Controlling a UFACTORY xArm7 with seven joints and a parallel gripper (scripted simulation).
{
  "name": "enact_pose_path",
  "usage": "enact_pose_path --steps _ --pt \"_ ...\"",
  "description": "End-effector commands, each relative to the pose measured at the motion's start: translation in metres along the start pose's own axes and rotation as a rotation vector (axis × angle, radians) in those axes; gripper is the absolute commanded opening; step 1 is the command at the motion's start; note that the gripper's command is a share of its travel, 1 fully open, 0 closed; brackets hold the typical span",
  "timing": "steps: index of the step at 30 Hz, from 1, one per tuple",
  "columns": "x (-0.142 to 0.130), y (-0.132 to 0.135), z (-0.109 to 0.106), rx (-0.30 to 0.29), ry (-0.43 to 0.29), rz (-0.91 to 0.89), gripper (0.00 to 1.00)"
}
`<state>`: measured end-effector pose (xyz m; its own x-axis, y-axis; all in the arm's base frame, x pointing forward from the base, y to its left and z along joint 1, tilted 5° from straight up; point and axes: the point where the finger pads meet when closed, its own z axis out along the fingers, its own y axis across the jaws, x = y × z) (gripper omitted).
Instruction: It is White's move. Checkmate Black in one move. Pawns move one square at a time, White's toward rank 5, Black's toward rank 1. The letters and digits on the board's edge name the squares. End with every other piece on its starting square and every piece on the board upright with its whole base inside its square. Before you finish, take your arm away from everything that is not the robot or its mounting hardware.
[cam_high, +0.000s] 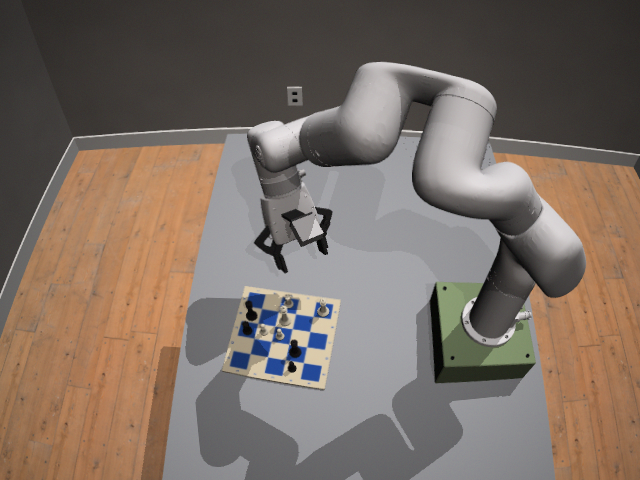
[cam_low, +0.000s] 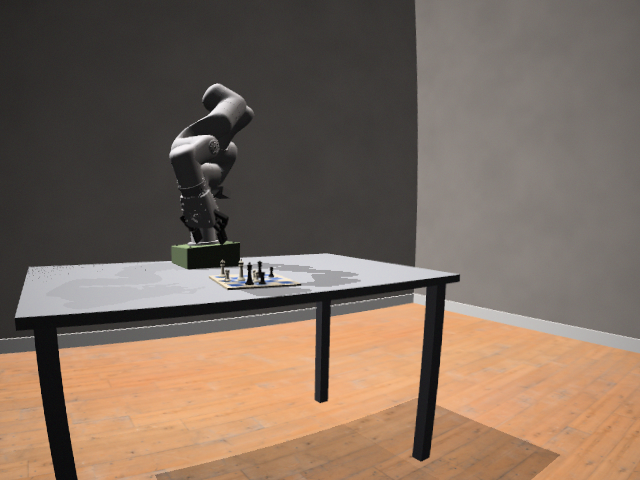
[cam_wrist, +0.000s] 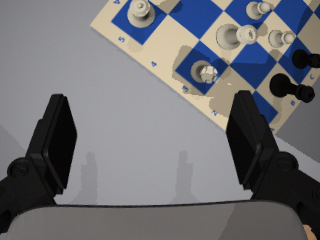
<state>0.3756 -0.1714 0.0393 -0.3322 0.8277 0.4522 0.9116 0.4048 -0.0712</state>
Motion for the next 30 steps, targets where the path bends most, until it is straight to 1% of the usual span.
enact_pose_path --steps 1,3,4,7,9,10,11,12,13,14,17,20,30 --pt "0.005 0.01 -0.008 0.049 -0.188 -0.122 1.0" --pt "0.005 0.01 -0.008 0.049 -0.188 -0.122 1.0" --pt "0.008 0.016 -0.012 0.068 -0.248 -0.179 1.0" --pt "0.008 0.016 -0.012 0.068 -0.248 -0.179 1.0" --pt "0.015 0.028 -0.017 0.094 -0.348 -0.281 1.0" --pt "0.015 0.028 -0.017 0.094 -0.348 -0.281 1.0" --pt "0.018 0.033 -0.019 0.103 -0.387 -0.325 1.0" --pt "0.018 0.033 -0.019 0.103 -0.387 -0.325 1.0" --pt "0.022 0.038 -0.02 0.11 -0.419 -0.363 1.0" --pt "0.022 0.038 -0.02 0.11 -0.419 -0.363 1.0" --pt "0.028 0.047 -0.022 0.12 -0.477 -0.436 1.0" --pt "0.031 0.05 -0.023 0.123 -0.493 -0.456 1.0" --pt "0.031 0.05 -0.023 0.123 -0.493 -0.457 1.0"
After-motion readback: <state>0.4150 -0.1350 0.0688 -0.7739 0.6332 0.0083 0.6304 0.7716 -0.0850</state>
